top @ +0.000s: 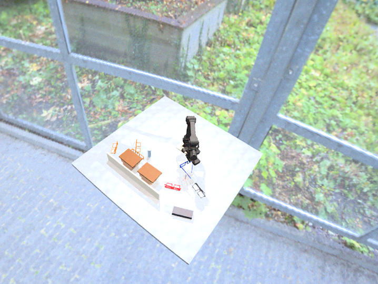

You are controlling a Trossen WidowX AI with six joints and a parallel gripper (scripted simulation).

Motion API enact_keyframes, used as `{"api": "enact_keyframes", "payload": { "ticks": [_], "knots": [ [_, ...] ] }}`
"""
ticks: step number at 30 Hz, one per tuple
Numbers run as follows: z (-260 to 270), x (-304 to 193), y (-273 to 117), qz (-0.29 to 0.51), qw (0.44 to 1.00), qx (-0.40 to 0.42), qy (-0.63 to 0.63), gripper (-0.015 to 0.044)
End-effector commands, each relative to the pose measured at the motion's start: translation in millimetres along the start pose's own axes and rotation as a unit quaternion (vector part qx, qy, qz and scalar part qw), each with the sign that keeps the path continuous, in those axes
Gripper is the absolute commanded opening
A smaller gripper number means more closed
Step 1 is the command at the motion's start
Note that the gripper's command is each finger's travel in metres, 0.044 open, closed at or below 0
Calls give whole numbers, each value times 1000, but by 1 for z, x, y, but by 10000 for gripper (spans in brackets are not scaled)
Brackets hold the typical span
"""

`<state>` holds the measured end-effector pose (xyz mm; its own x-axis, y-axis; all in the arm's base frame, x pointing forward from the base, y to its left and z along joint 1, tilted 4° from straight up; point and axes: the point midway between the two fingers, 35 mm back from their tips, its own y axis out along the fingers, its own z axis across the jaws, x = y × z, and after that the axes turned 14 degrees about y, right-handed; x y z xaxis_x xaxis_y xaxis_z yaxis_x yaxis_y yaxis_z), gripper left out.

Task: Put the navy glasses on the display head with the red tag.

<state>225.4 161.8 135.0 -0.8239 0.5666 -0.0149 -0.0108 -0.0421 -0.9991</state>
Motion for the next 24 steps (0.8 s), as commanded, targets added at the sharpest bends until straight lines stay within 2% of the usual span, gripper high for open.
{"api": "enact_keyframes", "payload": {
  "ticks": [1, 15, 24],
  "knots": [
    [-4, -4, -1, -2, 1000, 1, -2, 0],
    [-41, -50, -1, 0, 1000, -1, -2, 0],
    [-44, -52, 13, 0, 1000, -1, -2, 0]
  ]
}}
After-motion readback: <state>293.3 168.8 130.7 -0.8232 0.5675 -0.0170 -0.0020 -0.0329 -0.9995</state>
